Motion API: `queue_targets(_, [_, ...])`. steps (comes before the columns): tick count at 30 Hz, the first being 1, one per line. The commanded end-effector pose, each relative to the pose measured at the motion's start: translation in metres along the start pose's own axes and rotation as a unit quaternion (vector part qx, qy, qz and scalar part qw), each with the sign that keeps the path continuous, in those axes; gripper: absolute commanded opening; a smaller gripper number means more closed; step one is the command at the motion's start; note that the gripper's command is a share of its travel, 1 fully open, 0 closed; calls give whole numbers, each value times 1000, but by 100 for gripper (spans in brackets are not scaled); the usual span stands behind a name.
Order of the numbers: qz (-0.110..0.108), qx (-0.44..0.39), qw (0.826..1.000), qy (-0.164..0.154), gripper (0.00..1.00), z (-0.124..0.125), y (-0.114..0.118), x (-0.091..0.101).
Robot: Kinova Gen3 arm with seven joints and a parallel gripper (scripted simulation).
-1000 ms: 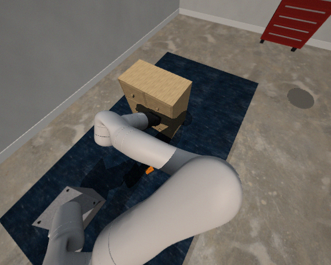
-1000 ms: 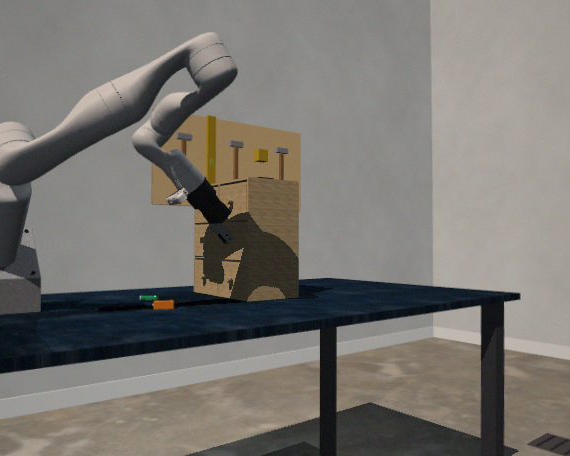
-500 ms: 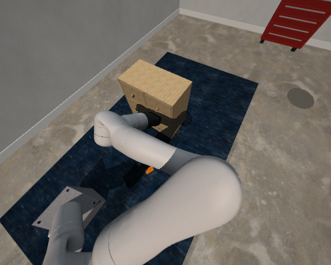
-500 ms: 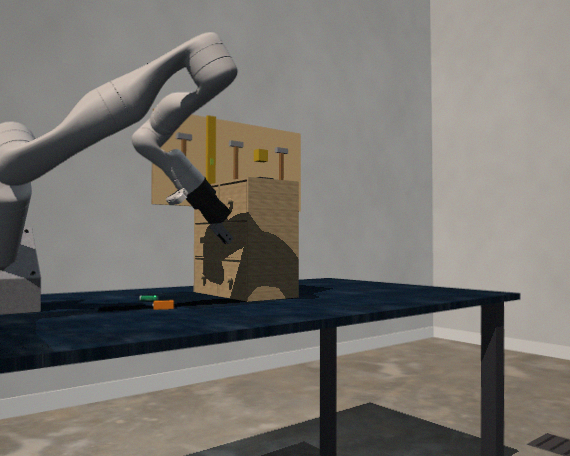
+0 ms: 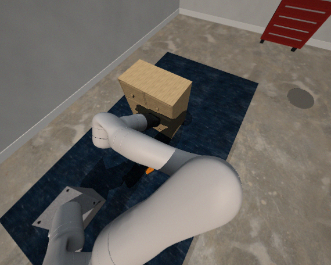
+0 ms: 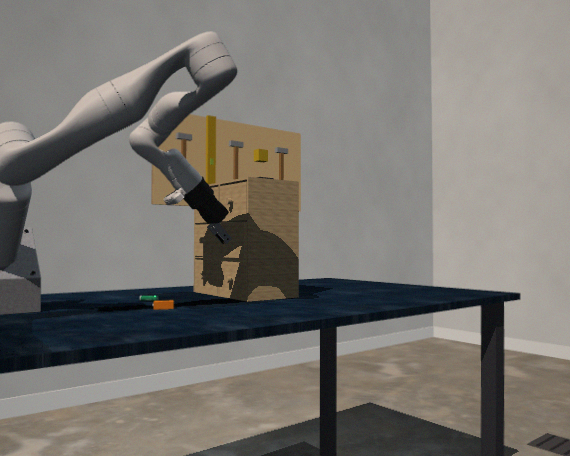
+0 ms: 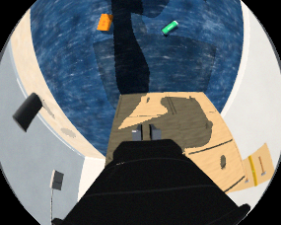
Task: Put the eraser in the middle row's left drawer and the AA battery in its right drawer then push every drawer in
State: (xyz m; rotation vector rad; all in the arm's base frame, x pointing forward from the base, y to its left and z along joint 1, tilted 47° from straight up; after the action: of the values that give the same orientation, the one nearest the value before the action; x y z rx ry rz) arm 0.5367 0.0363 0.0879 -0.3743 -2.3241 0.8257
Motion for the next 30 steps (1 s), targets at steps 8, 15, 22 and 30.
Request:
queue_targets(8, [-1, 1, 1000, -1, 37, 6, 0, 7])
queue_targets(15, [-1, 1, 1000, -1, 37, 12, -1, 13])
queue_targets(22, [-1, 1, 1000, -1, 37, 19, -2, 21])
queue_targets(30, [-1, 1, 1000, -1, 37, 25, -3, 27])
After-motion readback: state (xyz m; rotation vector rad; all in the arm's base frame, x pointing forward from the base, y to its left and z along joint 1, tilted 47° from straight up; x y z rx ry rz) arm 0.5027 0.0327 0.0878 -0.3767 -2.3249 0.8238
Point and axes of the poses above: the point where the finger pads meet when closed, its own x axis back along the fingers, its own y axis across the jaws, z = x × y, the point moved 1 cm from there along x, back along the fingers, and after that the axes turned 9 degrees about -x, right-handed, at the moved point
